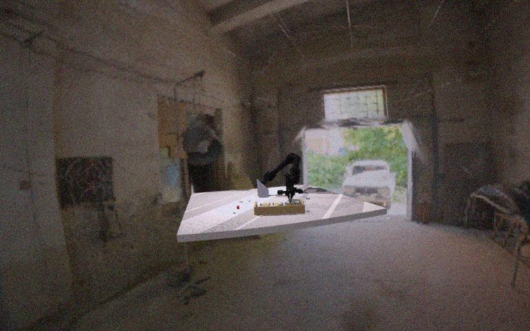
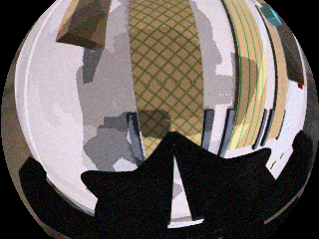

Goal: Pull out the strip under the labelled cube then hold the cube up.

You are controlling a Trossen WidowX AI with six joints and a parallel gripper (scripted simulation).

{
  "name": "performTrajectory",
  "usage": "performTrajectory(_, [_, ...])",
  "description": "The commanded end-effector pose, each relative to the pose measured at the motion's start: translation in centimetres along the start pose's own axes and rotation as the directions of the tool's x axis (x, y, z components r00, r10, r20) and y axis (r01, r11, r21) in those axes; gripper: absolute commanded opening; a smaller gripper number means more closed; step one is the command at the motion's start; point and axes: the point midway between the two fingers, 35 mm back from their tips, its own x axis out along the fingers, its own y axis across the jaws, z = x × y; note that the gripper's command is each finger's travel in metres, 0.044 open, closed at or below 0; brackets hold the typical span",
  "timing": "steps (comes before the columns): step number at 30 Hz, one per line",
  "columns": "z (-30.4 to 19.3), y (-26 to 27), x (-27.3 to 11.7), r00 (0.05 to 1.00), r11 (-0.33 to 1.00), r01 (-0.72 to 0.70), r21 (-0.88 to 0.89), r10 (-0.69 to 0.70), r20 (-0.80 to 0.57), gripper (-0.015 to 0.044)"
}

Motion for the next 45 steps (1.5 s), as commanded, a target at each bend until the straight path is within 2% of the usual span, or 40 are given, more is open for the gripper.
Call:
performTrajectory(1, [0.1,0.0,0.2,1.000,1.000,0.003,-0.001,-0.003,0.003,0.0000])
performTrajectory(15, [-0.1,0.0,0.3,1.000,1.000,0.003,-0.001,-0.003,0.002,0.0000])
performTrajectory(45, [-4.8,0.1,0.4,1.000,1.000,0.003,0.001,-0.003,0.001,0.0000])
